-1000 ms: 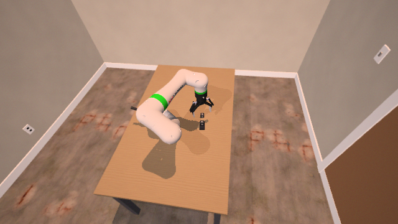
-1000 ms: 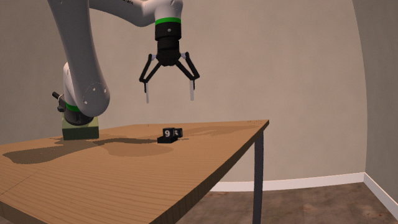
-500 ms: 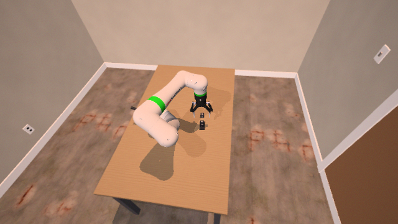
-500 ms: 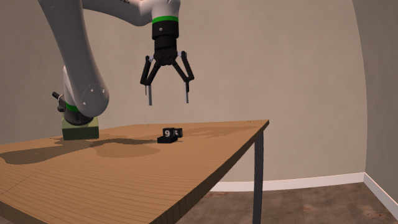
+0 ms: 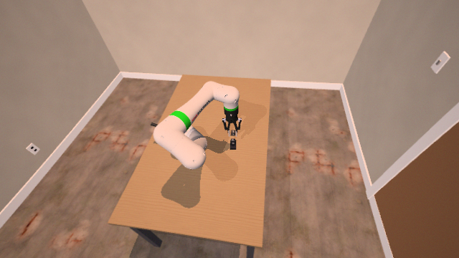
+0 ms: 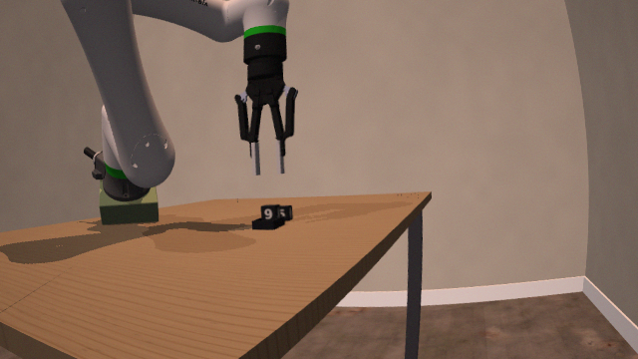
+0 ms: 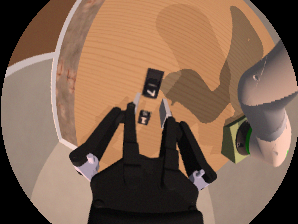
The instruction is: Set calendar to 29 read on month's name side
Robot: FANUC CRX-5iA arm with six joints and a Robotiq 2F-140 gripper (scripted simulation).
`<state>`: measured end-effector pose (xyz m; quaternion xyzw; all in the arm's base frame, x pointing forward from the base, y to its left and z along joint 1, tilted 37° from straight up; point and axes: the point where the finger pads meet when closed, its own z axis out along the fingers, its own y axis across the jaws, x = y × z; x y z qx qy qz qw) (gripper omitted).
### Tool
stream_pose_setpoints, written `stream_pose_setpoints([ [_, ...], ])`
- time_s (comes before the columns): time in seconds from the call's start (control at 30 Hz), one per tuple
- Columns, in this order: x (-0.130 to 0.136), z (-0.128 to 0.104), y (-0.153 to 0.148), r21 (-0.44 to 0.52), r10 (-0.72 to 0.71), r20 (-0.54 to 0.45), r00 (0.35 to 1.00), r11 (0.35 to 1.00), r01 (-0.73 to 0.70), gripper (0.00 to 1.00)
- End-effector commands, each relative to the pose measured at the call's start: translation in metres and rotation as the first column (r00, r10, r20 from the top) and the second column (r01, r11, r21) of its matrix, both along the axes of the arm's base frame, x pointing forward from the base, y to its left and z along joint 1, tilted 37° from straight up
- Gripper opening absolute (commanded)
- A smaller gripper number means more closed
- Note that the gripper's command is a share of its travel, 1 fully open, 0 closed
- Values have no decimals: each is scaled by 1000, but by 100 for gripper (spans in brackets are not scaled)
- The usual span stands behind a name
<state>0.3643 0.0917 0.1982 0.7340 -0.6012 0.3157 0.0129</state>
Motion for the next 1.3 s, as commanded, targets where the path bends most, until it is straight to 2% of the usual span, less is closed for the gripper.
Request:
stream_pose_setpoints([
  [0.0, 0, 0, 0, 0, 0, 0, 1000, 1000, 0, 29],
  [0.77, 0, 0, 0, 0, 0, 0, 1000, 1000, 0, 29],
  [1.27, 5, -9, -4, 1, -2, 1, 1000, 1000, 2, 29],
])
